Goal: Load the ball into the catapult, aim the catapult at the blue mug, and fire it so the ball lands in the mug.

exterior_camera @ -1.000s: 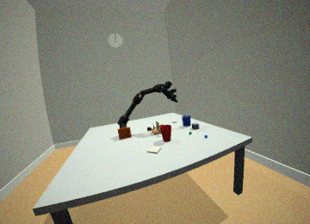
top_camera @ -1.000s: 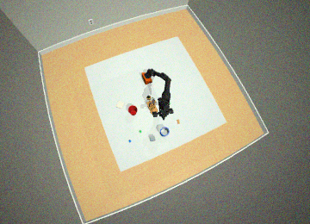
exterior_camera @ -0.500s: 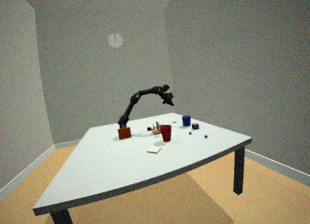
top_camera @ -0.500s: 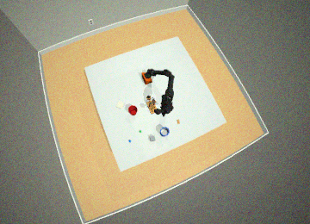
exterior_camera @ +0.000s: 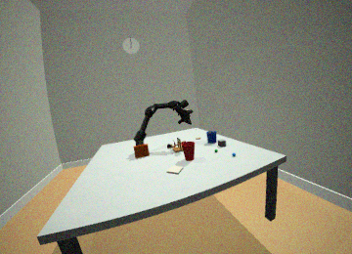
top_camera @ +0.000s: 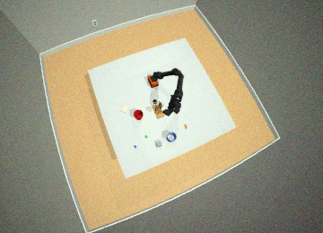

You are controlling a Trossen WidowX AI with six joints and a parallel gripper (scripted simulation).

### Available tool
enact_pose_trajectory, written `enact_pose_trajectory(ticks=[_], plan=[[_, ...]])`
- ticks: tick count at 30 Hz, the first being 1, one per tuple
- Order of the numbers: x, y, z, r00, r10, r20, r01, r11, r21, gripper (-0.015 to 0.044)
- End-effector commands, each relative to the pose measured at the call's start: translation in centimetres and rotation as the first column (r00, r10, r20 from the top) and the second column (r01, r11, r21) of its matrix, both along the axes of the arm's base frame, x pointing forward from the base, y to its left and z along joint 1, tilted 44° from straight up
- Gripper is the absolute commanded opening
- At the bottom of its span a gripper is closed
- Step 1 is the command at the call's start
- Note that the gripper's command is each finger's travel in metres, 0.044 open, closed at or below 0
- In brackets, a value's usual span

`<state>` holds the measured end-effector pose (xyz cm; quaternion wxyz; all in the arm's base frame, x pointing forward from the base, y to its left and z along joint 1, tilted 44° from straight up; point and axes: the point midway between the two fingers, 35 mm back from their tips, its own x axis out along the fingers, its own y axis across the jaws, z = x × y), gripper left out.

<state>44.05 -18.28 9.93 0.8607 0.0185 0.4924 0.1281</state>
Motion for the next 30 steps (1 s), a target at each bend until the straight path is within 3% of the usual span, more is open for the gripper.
enact_pose_trajectory(ticks=[1, 15, 30], plan=[[-1.3, 0.8, -0.1, 0.997, 0.078, -0.019, -0.079, 0.995, -0.065, 0.0000], [-7.1, 4.4, -1.3, 0.895, 0.415, -0.165, -0.445, 0.859, -0.252, 0.0000], [-14.4, 7.5, -2.9, 0.607, 0.704, -0.369, -0.795, 0.526, -0.303, 0.0000]])
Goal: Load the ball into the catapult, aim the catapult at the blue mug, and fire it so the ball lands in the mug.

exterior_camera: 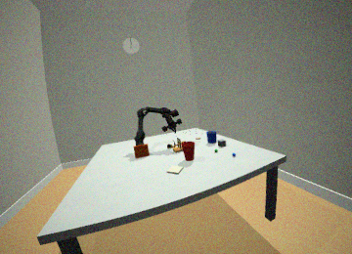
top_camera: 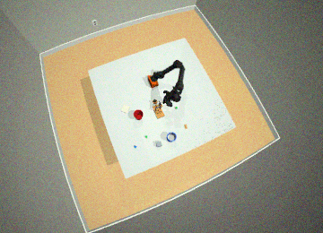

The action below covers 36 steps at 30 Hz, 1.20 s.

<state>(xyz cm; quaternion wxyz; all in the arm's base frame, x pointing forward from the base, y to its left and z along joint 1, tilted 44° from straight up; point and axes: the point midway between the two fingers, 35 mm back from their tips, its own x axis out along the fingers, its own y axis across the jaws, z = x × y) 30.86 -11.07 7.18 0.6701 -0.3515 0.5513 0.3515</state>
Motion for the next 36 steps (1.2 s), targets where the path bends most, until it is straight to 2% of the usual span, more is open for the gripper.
enact_pose_trajectory(ticks=[1, 11, 36], plan=[[-1.7, 0.5, -0.2, 0.994, 0.100, -0.033, -0.102, 0.994, -0.039, 0.0000], [-6.6, 2.0, -1.3, 0.915, 0.375, -0.148, -0.391, 0.916, -0.095, 0.0000], [-6.0, 4.2, -3.8, 0.913, 0.380, -0.149, -0.395, 0.914, -0.095, 0.0000]])
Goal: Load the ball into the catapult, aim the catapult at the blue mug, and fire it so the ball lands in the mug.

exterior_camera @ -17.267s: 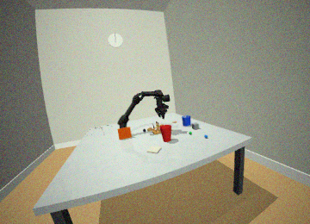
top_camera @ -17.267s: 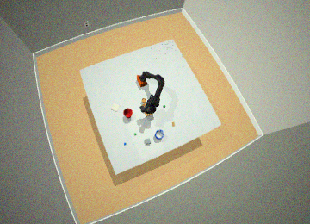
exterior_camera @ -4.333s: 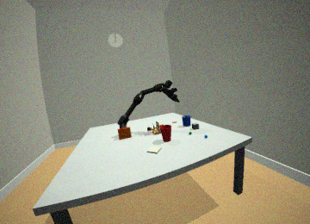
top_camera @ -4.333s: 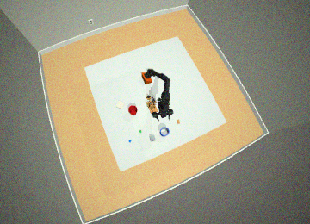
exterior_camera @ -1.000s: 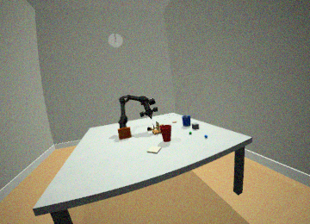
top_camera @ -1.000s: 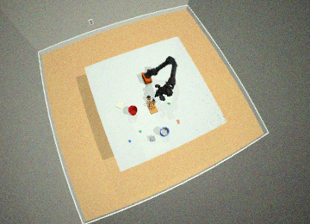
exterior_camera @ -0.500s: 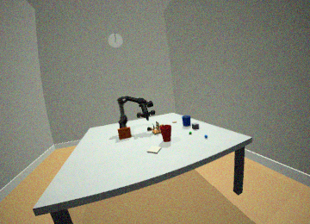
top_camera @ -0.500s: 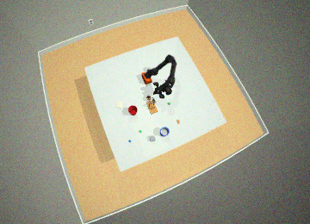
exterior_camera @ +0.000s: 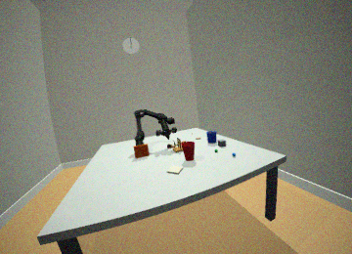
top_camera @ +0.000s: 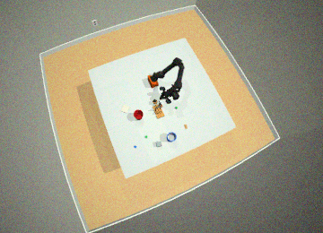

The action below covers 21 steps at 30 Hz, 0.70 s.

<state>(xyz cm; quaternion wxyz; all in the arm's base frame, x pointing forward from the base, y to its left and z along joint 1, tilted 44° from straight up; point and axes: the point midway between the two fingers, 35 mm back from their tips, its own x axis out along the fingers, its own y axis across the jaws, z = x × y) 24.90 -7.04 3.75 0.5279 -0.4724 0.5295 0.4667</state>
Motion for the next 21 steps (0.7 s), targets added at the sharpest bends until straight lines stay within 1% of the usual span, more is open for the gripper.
enact_pose_trajectory(ticks=[1, 21], plan=[[0.0, 0.3, -0.5, 1.000, -0.006, -0.003, 0.006, 1.000, -0.005, 0.0000], [0.2, 2.5, -2.8, 1.000, -0.006, -0.003, 0.006, 1.000, -0.003, 0.0000]])
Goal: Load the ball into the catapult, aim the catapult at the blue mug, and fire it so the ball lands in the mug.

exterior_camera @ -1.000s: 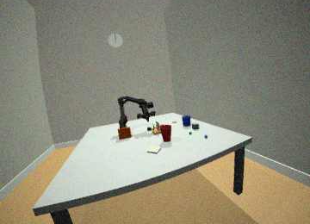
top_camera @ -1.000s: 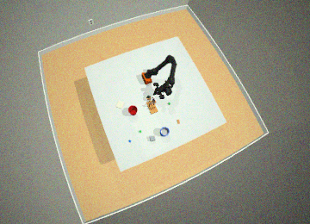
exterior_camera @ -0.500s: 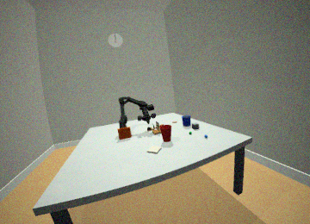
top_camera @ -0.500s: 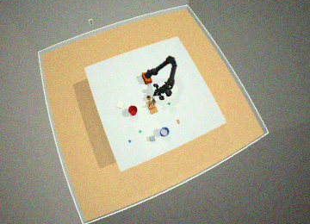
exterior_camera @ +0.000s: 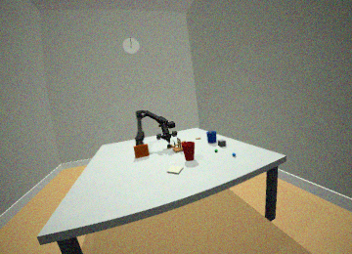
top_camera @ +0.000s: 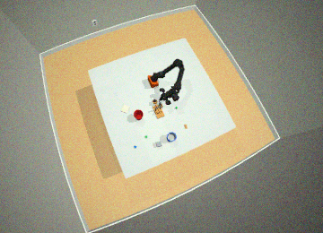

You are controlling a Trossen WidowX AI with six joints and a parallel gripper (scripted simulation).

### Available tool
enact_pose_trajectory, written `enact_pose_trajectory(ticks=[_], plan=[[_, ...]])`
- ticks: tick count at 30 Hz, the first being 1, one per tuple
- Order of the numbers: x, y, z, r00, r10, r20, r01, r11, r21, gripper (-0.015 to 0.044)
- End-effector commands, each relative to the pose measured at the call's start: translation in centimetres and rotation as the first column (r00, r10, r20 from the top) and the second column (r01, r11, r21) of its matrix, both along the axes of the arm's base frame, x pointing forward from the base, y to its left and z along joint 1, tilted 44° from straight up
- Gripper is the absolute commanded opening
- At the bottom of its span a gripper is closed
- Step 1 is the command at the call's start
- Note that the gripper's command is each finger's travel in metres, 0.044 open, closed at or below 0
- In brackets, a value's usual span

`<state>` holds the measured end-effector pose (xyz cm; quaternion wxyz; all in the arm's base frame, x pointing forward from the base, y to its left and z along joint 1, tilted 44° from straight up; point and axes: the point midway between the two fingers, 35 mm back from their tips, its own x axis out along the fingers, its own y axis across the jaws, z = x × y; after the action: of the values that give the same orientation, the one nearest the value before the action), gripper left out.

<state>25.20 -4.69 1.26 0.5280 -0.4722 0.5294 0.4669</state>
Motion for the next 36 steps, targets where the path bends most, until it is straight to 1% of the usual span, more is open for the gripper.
enact_pose_trajectory(ticks=[1, 23, 26, 29, 31, 32, 36], plan=[[-0.1, 0.3, -0.5, 1.000, -0.006, -0.003, 0.006, 1.000, -0.004, 0.0000], [-0.3, 2.7, -2.9, 1.000, -0.006, -0.003, 0.006, 1.000, -0.002, 0.0000], [-0.4, 3.9, -4.1, 1.000, -0.006, -0.004, 0.006, 1.000, -0.002, 0.0000], [-0.4, 4.0, -4.3, 1.000, -0.006, -0.004, 0.006, 1.000, -0.002, 0.0000], [-0.1, 3.7, -3.3, 1.000, -0.005, -0.002, 0.005, 1.000, -0.002, 0.0000], [0.2, 3.2, -2.0, 1.000, -0.005, -0.001, 0.005, 1.000, -0.002, 0.0000], [0.1, 0.9, 4.8, 1.000, -0.001, 0.005, 0.001, 1.000, -0.005, 0.0000]])
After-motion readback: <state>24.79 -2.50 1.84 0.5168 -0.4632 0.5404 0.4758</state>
